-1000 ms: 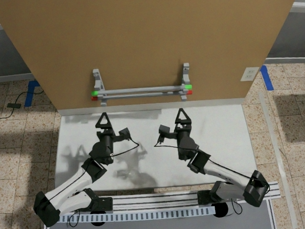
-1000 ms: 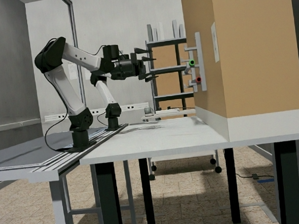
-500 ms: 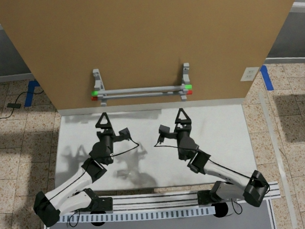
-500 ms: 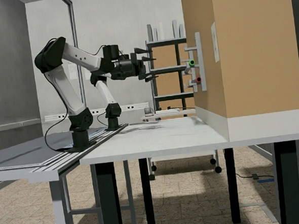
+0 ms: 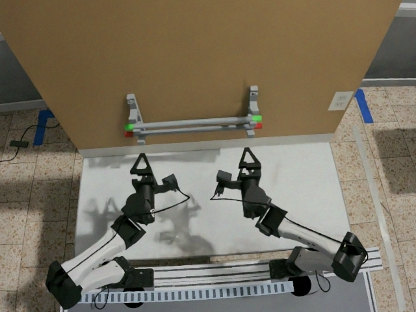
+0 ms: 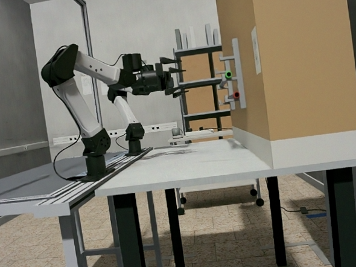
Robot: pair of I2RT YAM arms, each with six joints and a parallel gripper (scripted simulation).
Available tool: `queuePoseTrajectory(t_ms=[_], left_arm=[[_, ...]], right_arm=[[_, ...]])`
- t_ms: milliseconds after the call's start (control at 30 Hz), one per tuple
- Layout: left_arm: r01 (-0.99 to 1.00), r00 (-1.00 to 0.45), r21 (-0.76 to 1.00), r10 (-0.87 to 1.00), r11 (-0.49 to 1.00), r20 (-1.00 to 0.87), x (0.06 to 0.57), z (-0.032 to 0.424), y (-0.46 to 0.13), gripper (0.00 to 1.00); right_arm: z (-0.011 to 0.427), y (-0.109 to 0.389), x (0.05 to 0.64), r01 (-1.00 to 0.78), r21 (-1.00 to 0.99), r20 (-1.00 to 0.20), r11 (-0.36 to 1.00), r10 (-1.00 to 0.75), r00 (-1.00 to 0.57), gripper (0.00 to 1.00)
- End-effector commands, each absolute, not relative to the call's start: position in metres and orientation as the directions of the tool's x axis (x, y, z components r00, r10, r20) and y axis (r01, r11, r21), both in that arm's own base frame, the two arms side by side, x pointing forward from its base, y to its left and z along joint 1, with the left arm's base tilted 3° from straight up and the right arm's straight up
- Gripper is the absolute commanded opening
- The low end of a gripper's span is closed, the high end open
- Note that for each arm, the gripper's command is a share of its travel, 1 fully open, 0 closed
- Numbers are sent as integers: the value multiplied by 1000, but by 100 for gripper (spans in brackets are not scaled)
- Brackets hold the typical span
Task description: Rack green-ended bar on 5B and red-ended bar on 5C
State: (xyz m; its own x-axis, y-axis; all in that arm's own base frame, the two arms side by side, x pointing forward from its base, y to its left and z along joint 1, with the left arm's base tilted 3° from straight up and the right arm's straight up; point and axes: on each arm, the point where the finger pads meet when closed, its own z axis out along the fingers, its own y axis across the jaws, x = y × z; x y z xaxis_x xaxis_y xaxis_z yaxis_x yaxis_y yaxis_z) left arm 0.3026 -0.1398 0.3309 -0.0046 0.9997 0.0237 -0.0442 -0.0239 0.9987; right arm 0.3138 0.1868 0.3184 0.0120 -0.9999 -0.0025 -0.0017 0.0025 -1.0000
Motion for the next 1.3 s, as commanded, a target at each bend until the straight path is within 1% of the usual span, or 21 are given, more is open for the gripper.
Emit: queuePoseTrajectory(t_ms=[0,300,1267], left_arm=[[-36,5,999,999,-37,37,301,327,-139,100],[-36,5,999,999,-37,37,301,327,-139,100],[-36,5,999,999,-37,37,363,276,-138,100]], right_arm=[[316,182,313,-3,-1000,6,-6,-1000,9,100],[316,182,313,-3,-1000,6,-6,-1000,9,100],[263,182,373,-3,-1000,6,-6,-1000,9,100]])
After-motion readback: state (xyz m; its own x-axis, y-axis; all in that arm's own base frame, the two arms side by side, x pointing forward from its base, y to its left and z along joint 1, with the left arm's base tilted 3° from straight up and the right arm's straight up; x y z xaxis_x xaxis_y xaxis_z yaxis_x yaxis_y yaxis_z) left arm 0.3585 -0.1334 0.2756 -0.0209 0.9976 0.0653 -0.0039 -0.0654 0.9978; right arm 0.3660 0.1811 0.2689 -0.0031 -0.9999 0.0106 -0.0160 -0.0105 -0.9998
